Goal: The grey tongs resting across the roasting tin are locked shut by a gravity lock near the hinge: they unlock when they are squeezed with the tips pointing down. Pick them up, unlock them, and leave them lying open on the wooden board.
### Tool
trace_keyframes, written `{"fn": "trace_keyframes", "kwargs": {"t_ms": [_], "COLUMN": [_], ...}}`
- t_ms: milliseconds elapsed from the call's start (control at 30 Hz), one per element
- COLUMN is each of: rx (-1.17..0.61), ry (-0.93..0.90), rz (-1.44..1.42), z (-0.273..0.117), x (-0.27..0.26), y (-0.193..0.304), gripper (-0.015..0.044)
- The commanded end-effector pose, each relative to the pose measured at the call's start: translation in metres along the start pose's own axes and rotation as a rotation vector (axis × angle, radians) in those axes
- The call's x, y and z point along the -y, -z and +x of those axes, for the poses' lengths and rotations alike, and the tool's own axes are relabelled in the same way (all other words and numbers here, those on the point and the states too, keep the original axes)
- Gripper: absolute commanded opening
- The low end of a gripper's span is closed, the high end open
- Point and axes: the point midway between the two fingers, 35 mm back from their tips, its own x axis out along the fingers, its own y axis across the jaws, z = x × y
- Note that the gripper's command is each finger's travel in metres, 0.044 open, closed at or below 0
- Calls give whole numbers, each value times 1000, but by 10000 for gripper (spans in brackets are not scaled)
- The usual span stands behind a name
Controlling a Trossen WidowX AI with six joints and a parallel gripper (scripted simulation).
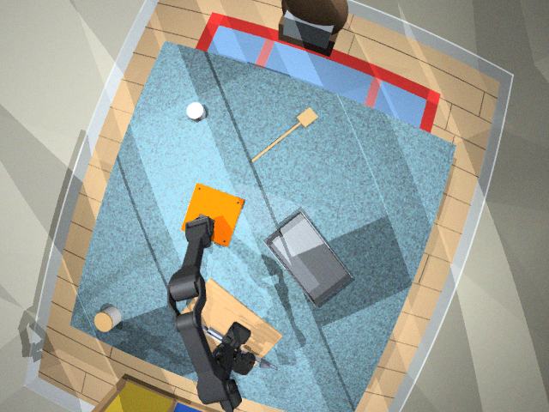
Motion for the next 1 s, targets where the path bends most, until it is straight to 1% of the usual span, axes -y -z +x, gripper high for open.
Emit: {"fn": "trace_keyframes", "kwargs": {"t_ms": [0,200,333,967], "rx": [4,4,38,420], "ry": [1,1,-1,-6], "rz": [96,100,114,225], "z": [0,0,1,6], "x": [17,17,19,37], "y": [14,15,13,4], "gripper": [-150,-150,-150,-150]}}
